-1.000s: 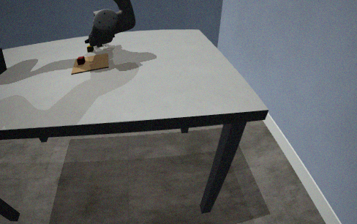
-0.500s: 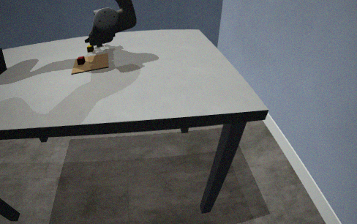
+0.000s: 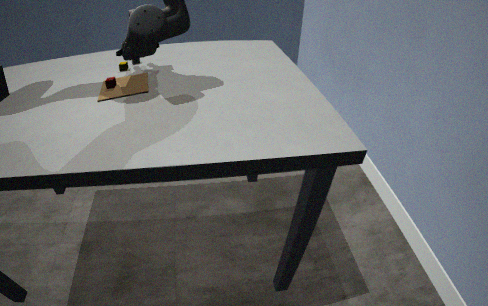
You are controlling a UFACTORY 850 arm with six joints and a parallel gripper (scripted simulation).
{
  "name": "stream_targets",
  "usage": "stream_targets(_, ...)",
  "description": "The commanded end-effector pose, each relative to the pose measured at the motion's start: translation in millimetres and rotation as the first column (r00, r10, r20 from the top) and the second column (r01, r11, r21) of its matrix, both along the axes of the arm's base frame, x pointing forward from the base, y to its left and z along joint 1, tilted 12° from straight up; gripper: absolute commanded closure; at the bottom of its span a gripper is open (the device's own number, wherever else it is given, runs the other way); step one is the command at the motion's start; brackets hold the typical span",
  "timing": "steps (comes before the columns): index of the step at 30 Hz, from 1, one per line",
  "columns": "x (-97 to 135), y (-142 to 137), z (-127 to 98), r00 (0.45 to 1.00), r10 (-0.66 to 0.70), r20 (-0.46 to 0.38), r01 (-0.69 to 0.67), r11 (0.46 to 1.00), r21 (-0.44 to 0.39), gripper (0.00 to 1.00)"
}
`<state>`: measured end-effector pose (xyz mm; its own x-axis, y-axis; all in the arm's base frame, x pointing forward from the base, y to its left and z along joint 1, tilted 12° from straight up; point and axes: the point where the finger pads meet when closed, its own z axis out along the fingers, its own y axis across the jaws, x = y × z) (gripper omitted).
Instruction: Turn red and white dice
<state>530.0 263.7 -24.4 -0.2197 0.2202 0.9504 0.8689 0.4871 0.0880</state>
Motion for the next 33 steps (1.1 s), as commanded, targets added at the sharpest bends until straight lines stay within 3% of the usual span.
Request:
stream_targets(1,1,-1,2,1.000,0.000,0.002,0.000,1.000,0.001,0.58)
stream_targets(8,2,-3,10,1.000,0.000,0.002,0.000,1.000,0.001,0.58)
stream_targets(20,2,-13,56,1.000,0.000,0.002,0.000,1.000,0.001,0.58)
stream_targets(28,2,-13,60,1.000,0.000,0.002,0.000,1.000,0.000,0.58)
stream_targets(31,-2,-10,59,1.000,0.013,0.001,-0.013,0.999,-0.047,0.58)
stream_targets(33,-10,-5,56,0.999,0.034,0.004,-0.033,0.990,-0.136,0.58)
